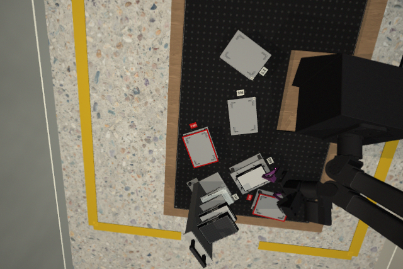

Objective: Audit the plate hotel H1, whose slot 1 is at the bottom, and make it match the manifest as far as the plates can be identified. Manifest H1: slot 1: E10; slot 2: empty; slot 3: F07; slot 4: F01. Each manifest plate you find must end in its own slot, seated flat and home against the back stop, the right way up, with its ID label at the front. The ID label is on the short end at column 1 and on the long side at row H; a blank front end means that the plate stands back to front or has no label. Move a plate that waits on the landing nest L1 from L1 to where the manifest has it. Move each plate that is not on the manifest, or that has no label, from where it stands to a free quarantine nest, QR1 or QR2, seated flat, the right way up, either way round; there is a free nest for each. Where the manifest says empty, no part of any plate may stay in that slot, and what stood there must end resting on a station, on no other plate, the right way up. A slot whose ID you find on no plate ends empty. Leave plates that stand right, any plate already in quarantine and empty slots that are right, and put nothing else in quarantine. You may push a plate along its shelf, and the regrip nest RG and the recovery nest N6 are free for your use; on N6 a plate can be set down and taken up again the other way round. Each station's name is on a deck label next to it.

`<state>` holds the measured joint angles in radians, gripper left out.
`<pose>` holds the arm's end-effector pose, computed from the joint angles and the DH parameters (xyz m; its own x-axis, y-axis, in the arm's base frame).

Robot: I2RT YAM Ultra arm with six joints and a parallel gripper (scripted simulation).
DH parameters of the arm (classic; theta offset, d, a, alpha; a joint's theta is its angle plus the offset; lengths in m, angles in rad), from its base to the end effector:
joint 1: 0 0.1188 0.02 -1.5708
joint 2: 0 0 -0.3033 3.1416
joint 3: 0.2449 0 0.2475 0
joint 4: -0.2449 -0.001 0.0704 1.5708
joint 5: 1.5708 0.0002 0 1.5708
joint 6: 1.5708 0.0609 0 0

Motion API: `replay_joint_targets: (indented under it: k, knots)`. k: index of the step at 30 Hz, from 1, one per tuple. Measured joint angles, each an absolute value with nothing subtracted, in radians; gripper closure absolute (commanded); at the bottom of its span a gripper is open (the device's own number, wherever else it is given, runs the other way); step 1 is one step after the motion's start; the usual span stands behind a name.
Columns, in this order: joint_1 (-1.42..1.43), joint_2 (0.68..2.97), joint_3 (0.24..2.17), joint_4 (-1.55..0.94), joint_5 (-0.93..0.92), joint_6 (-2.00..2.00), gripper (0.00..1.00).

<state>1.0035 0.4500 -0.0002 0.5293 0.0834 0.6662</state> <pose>0.0679 0.0989 0.2104 -0.4584 0.4266 -0.7796 -0.6519 0.4349 0.6213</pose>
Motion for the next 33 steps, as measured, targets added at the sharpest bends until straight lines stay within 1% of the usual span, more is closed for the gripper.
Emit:
replay_joint_targets:
  k: [5,9,18,22,27,33]
  knots:
    - [1.003,0.45,0.0,0.529,0.083,0.666,0.0]
    - [0.911,0.485,0.036,0.472,-0.01,0.668,0.0]
    - [0.652,0.708,0.319,0.263,-0.355,0.616,0.0]
    - [0.613,0.77,0.394,0.173,-0.462,0.579,0.0]
    - [0.55,0.916,0.572,0.007,-0.587,0.497,0.0]
    - [0.506,1.034,0.757,-0.236,-0.702,0.361,0.0]
